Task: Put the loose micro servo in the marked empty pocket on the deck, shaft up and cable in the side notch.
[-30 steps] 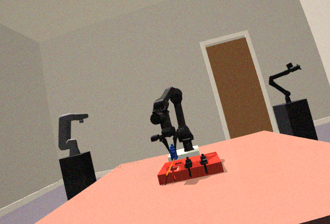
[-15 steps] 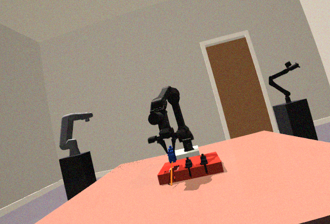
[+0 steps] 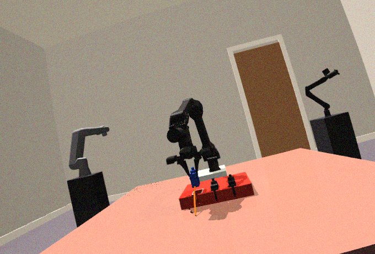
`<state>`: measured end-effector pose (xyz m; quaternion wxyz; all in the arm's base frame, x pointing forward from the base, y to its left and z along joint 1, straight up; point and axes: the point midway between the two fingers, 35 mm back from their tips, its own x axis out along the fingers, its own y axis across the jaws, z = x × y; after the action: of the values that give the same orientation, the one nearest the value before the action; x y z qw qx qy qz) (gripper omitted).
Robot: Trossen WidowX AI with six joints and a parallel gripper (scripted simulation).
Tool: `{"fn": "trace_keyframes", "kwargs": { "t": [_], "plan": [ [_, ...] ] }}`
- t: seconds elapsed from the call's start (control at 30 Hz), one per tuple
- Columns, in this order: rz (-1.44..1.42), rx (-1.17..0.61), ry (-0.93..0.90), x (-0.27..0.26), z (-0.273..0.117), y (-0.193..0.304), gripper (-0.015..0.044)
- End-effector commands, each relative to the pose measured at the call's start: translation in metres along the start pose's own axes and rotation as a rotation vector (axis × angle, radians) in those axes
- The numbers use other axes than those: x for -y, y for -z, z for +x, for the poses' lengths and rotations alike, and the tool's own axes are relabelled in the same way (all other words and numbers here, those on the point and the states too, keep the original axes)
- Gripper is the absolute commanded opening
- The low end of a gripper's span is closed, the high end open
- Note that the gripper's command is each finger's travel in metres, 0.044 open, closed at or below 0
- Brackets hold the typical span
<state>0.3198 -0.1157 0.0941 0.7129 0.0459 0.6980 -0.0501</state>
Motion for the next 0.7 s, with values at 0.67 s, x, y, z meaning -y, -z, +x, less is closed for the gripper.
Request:
{"fn": "trace_keyframes", "kwargs": {
  "t": [0.67],
  "plan": [
    [0.004, 0.007, -0.003, -0.001, 0.016, -0.003, 0.0000]
  ]
}}
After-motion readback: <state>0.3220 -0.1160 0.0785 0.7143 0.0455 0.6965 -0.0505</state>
